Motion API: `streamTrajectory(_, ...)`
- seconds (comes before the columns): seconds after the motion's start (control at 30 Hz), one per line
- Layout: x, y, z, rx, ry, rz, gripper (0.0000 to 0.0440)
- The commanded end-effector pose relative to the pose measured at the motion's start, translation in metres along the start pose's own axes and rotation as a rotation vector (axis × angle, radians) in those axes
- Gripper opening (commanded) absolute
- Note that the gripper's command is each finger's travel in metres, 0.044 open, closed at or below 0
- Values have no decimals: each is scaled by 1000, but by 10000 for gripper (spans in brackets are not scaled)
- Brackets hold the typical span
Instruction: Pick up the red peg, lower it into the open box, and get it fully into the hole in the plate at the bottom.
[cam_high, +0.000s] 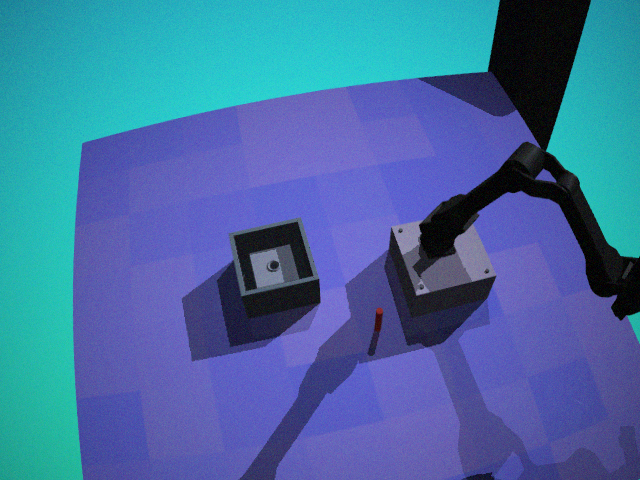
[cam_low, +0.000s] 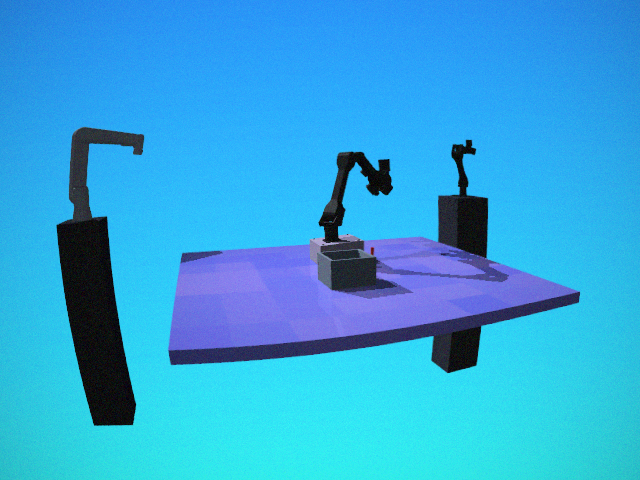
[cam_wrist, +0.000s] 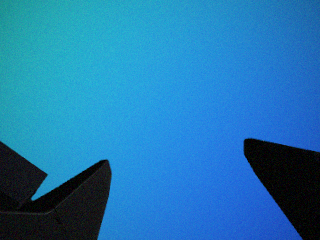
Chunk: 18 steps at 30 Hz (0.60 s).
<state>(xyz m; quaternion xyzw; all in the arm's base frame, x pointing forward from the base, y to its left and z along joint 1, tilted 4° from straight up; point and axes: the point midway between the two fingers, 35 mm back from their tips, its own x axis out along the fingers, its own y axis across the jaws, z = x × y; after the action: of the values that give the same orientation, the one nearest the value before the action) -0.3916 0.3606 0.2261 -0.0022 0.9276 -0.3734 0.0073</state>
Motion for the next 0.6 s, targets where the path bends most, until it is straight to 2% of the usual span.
streamTrajectory(0.0,-3,1,-5,19,12,11,418)
streamTrajectory(0.07,-11,6,-12,78,35,40,440)
streamTrajectory(0.57,-84,43,-61,525,238,218,440)
